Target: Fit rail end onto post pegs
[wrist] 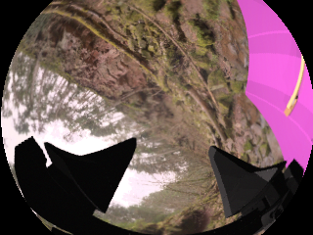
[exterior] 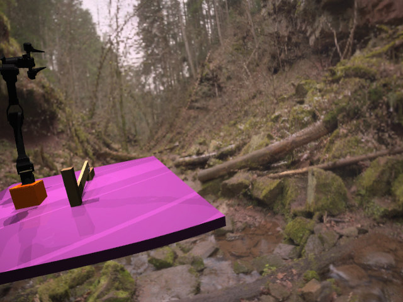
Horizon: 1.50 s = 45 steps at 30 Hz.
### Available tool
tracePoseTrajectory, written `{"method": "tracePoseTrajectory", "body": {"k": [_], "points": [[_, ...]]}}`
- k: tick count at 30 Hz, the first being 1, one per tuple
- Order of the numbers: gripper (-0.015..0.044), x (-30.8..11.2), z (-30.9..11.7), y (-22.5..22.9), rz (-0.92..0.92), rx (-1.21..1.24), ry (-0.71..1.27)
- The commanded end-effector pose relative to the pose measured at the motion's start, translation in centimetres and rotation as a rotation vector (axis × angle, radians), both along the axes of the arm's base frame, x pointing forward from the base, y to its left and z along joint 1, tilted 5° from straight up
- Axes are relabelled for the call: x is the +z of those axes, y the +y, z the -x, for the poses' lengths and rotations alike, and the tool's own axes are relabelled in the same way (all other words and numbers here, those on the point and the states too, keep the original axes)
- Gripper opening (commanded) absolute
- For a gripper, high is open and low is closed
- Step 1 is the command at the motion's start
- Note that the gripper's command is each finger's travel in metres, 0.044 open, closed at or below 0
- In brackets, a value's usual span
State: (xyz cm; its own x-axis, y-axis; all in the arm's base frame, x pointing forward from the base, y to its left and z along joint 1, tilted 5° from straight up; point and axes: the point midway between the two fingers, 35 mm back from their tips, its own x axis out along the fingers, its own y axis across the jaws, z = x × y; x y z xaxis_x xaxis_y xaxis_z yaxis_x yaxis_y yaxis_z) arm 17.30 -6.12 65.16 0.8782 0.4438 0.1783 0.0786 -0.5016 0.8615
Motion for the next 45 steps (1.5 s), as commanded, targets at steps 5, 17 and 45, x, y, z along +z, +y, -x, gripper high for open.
{"method": "tracePoseTrajectory", "body": {"k": [5, 17, 45], "points": [[0.044, 0.8, -1.0, -1.8, -0.198, 0.087, 0.014], [0.044, 0.7, -7.4, -10.5, -0.915, 0.295, 0.095], [0.044, -30.5, -28.1, -19.4, -2.41, -0.198, 0.551]]}}
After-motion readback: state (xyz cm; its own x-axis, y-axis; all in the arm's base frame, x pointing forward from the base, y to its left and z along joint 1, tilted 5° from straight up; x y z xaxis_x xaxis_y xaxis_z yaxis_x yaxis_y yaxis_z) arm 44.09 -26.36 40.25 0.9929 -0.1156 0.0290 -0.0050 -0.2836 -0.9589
